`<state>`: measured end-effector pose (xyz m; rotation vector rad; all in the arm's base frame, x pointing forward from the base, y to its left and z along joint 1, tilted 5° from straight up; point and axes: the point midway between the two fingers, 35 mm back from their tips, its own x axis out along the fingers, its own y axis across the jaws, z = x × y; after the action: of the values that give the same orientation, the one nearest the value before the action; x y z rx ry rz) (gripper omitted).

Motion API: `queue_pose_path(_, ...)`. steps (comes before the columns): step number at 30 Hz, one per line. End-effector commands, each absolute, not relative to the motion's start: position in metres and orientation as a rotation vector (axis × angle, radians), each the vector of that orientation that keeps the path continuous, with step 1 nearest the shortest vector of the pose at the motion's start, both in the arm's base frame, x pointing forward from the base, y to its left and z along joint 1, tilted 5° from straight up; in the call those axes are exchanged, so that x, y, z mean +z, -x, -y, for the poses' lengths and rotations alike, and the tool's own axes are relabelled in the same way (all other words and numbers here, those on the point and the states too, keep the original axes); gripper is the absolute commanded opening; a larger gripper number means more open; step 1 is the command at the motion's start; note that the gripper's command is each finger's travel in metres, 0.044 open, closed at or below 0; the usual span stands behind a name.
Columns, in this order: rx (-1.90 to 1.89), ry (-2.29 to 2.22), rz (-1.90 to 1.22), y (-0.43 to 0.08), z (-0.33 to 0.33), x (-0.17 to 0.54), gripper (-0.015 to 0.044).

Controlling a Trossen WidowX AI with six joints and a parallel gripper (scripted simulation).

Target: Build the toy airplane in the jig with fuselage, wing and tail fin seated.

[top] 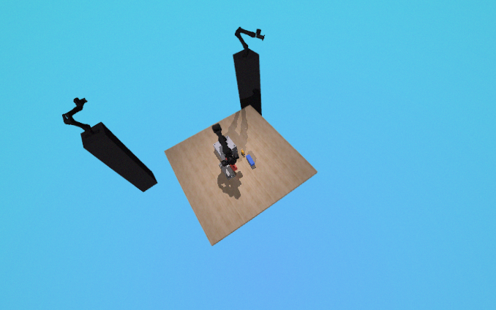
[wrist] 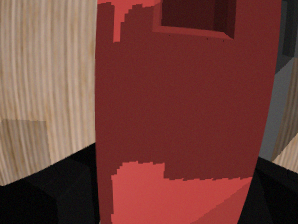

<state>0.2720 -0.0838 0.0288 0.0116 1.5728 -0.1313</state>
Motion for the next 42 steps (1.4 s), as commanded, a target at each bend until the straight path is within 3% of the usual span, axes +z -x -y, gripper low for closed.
queue_pose_path(1,-0.13,-0.007,-1.576,-0.268,0.095,0.024,0.0)
queue_pose_path(19,-0.138,-0.005,-1.578,-0.248,0.143,0.006,0.0)
queue_pose_path(27,-0.138,-0.005,-1.578,-0.248,0.143,0.007,0.0195)
queue_pose_path(42,-0.138,-0.005,-1.578,-0.248,0.144,0.001,0.0195)
